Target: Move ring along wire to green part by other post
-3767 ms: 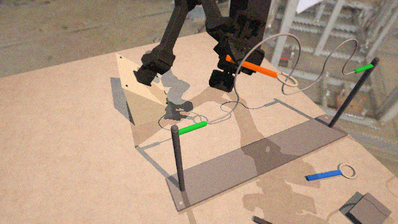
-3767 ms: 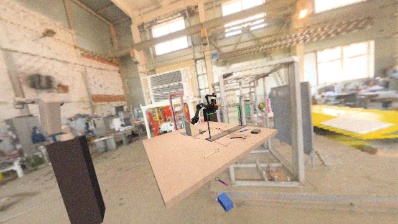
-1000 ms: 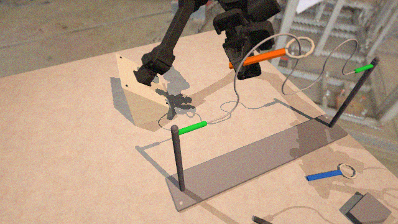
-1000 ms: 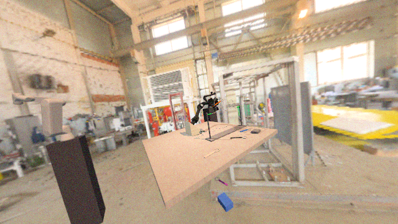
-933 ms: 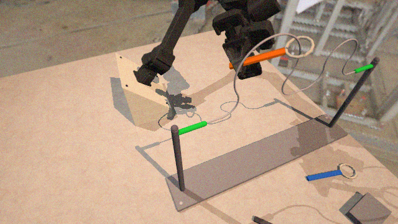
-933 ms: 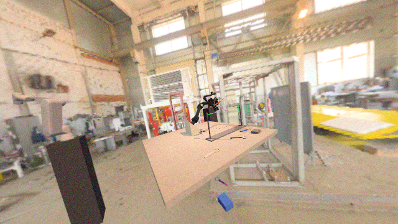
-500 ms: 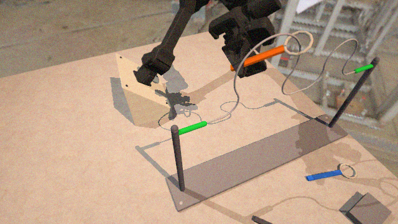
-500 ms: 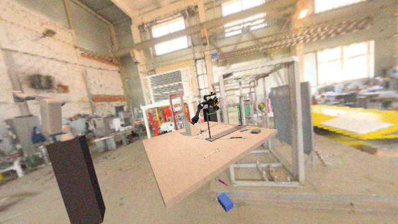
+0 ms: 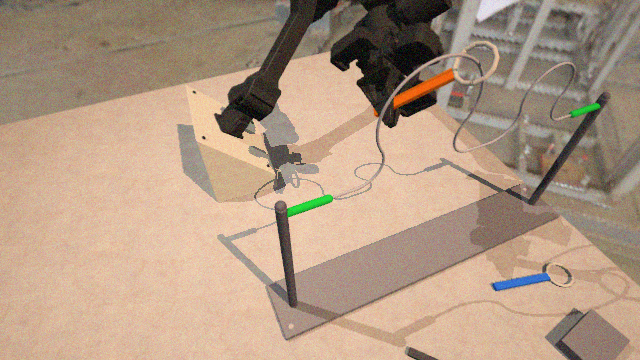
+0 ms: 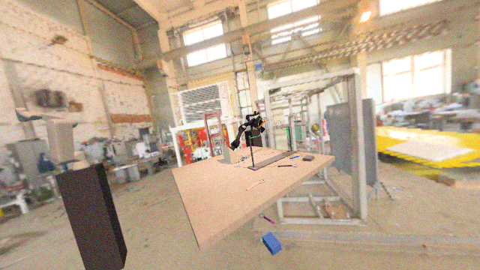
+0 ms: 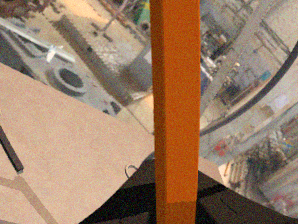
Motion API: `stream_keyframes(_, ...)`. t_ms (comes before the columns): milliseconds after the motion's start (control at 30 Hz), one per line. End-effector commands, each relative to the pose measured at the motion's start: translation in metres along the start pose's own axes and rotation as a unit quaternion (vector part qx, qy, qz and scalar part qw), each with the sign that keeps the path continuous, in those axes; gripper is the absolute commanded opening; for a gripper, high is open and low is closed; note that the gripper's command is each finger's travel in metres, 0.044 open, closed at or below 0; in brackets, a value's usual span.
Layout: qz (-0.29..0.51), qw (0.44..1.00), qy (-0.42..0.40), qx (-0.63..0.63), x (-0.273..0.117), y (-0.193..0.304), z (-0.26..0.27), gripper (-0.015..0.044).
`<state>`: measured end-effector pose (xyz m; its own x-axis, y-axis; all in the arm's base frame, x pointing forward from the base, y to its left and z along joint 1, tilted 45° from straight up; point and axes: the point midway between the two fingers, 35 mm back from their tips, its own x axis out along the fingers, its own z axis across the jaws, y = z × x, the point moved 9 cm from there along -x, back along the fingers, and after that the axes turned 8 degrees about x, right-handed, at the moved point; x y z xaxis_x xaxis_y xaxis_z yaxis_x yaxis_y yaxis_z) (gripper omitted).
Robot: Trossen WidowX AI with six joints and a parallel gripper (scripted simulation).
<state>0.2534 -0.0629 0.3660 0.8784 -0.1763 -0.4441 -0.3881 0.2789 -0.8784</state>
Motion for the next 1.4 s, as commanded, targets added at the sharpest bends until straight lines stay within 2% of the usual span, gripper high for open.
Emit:
stream_keyframes(0,0.002,1.0,-0.011,0.021,-0.0009,-0.0027,-0.0003,-0.015)
stream_keyframes(1367,0.048,0.959,-0.133,0.246,-0.0007,-0.0068,-0.0096,-0.015)
